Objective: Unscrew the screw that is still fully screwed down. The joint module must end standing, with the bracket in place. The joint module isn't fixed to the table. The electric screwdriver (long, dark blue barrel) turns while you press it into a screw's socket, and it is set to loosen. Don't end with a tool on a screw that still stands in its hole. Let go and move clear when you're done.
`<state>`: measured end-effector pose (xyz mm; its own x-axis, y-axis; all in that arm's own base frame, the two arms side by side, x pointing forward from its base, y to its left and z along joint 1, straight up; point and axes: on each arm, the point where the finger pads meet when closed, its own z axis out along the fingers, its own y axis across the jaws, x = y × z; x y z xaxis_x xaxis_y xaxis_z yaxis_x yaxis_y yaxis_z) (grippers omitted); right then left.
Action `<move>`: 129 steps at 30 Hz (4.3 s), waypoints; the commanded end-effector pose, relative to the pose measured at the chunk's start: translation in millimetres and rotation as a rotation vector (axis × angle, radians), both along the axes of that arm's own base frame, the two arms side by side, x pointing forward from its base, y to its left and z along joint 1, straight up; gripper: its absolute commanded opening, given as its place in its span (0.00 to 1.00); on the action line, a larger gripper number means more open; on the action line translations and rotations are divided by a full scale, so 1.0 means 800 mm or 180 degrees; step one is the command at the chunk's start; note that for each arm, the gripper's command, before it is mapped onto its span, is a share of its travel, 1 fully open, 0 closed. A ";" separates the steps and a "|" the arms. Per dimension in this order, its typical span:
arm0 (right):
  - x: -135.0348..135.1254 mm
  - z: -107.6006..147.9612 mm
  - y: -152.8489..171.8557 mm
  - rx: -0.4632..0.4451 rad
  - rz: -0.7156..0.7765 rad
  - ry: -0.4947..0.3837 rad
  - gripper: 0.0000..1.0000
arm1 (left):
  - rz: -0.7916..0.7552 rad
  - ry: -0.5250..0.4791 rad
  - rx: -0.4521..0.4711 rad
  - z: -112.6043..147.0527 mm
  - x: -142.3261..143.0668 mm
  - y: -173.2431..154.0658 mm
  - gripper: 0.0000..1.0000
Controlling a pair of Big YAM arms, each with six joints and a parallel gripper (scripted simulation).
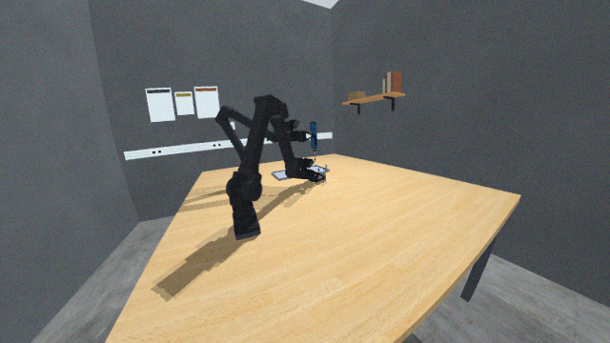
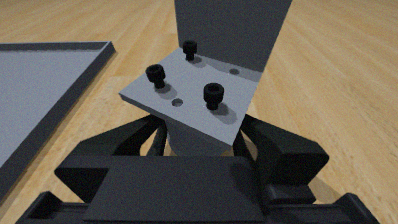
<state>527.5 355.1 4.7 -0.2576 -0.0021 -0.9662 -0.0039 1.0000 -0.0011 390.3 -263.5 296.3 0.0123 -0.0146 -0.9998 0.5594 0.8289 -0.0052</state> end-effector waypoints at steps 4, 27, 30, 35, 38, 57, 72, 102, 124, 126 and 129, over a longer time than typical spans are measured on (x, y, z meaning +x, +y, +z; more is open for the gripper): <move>0.012 0.000 0.010 0.0040 0.0004 -0.0030 0.59 | -0.0020 -0.0111 -0.0105 0.026 -0.013 0.005 0.42; 0.012 0.000 0.010 0.0040 0.0004 -0.0030 0.59 | -0.0020 -0.0193 -0.0160 0.046 -0.018 0.008 0.42; 0.012 0.000 0.010 0.0040 0.0004 -0.0030 0.59 | -0.0020 -0.0145 -0.0126 0.033 -0.020 0.010 0.42; 0.012 0.000 0.010 0.0040 0.0004 -0.0030 0.59 | -0.0021 -0.0153 -0.0124 0.035 -0.022 0.011 0.42; 0.012 0.000 0.010 0.0040 0.0004 -0.0030 0.59 | -0.0021 -0.0112 -0.0092 0.024 -0.025 0.013 0.42; 0.012 0.000 0.010 0.0040 0.0004 -0.0030 0.59 | -0.0021 -0.0142 -0.0089 0.028 -0.027 0.014 0.42; 0.012 0.000 0.010 0.0040 0.0004 -0.0030 0.59 | -0.0022 -0.0099 -0.0060 0.017 -0.030 0.016 0.42; 0.012 0.000 0.010 0.0037 0.0005 -0.0030 0.59 | -0.0017 -0.0242 -0.0184 0.084 -0.023 0.012 0.42; 0.012 0.000 0.010 0.0037 0.0005 -0.0030 0.59 | -0.0015 -0.0225 -0.0182 0.087 -0.014 0.007 0.42; 0.012 0.000 0.010 0.0037 0.0005 -0.0030 0.59 | -0.0015 -0.0225 -0.0182 0.089 -0.014 0.007 0.42; 0.012 0.000 0.010 0.0037 0.0005 -0.0030 0.59 | -0.0015 -0.0225 -0.0182 0.089 -0.014 0.007 0.42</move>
<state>527.4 355.1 4.7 -0.2577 -0.0019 -0.9662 -0.0041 1.0000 -0.0009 366.1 -247.5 308.2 -0.0021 -0.0011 -1.0000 0.5598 0.8286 -0.0021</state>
